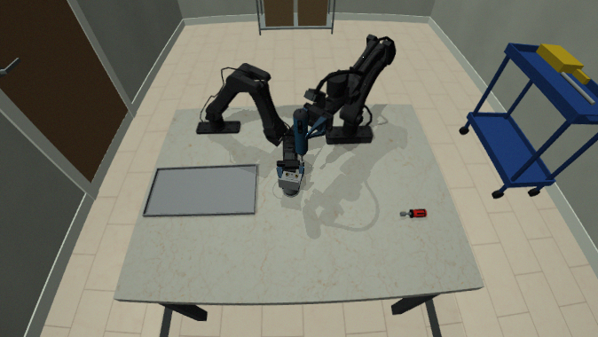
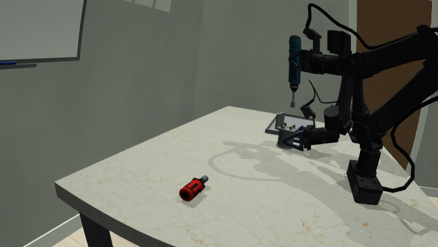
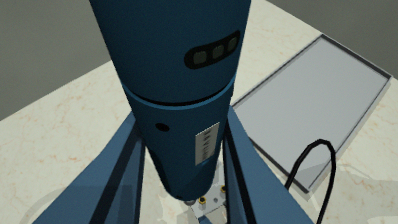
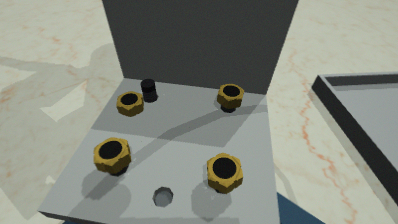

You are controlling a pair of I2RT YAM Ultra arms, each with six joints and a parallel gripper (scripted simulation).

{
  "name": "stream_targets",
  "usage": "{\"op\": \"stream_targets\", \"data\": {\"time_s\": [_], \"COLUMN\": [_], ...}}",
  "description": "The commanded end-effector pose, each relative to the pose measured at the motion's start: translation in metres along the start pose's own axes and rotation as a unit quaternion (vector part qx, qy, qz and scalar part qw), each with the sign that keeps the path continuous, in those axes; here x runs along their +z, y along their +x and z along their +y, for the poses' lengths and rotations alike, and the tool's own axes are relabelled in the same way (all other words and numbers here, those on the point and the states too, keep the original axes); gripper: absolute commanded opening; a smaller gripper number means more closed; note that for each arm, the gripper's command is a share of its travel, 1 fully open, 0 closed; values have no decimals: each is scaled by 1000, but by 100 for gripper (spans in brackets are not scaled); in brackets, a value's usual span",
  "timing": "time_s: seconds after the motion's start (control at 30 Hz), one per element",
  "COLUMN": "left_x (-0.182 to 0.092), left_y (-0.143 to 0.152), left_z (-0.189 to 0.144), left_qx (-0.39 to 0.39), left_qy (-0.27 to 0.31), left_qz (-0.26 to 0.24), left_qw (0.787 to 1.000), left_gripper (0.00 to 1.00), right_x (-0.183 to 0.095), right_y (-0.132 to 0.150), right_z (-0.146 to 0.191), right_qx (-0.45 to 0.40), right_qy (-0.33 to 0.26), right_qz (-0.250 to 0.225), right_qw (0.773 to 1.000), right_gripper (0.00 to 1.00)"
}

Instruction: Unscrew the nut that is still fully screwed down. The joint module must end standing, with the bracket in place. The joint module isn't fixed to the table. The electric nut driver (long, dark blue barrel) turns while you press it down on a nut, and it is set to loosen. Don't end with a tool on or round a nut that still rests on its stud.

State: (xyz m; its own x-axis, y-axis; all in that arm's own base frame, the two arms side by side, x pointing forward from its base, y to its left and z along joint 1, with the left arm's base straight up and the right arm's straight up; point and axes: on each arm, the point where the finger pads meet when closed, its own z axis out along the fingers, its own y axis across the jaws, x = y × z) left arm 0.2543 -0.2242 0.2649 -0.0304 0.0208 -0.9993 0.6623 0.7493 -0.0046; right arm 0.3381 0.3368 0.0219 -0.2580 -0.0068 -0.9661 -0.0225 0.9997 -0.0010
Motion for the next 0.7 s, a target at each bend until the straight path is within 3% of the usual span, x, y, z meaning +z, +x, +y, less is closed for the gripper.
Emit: {"op": "stream_targets", "data": {"time_s": [0.0, 0.67], "left_x": [-12, -31], "left_y": [-39, -38], "left_z": [-3, -3], "left_qx": [2, 2], "left_qy": [3, 3], "left_qz": [-63, -63], "left_qw": [998, 998], "left_gripper": [42, 42], "right_x": [3, 3], "right_y": [-16, -16], "right_z": [6, 6], "right_qx": [21, 21], "right_qy": [1, 1], "right_qz": [-13, -13], "right_qw": [1000, 1000], "right_gripper": [59, 59]}}
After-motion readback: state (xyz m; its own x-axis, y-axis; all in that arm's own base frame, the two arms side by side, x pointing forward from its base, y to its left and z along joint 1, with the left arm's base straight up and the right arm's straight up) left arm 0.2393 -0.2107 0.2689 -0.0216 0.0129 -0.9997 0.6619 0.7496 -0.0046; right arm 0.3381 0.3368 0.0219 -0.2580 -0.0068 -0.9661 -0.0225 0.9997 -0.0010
